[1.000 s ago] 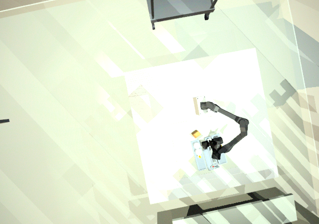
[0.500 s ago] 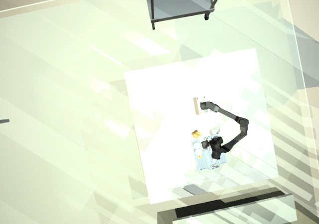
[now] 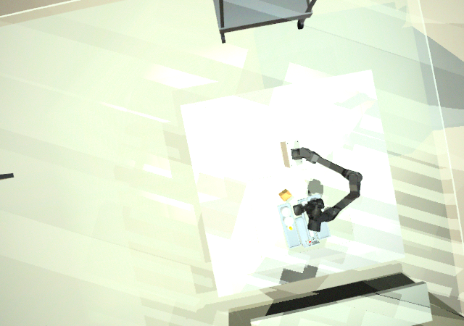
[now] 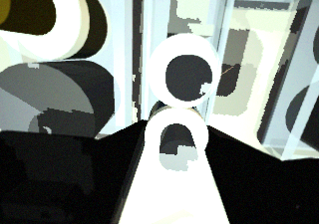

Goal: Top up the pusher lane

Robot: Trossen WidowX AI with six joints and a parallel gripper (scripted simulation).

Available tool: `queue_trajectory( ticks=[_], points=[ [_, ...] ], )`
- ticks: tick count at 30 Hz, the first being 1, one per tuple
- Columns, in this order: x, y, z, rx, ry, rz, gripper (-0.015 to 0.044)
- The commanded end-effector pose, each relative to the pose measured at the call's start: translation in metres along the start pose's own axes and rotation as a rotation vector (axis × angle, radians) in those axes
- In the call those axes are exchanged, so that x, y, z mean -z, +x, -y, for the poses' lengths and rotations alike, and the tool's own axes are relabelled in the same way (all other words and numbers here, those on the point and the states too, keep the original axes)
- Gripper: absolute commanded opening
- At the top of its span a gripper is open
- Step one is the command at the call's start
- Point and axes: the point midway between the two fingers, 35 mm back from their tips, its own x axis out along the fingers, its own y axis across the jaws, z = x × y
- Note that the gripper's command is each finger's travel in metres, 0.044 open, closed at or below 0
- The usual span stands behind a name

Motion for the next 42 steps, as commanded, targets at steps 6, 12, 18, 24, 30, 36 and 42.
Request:
queue_trajectory(
  ticks=[6, 12, 18, 24, 30, 36, 42],
  points=[
    [0.001, 0.0, 0.0, -0.005, -0.007, 0.005, 0.0],
    [0.001, 0.0, 0.0, -0.005, -0.007, 0.005, 0.0],
    [0.001, 0.0, 0.0, -0.005, -0.007, 0.005, 0.0157],
    [0.001, 0.0, 0.0, -0.005, -0.007, 0.005, 0.03],
    [0.001, -0.011, 0.001, -0.005, -0.007, 0.005, 0.03],
    [0.001, -0.02, 0.001, -0.004, -0.007, 0.005, 0.03],
    [0.016, -0.021, 0.002, -0.003, -0.006, 0.005, 0.03]
  ],
)
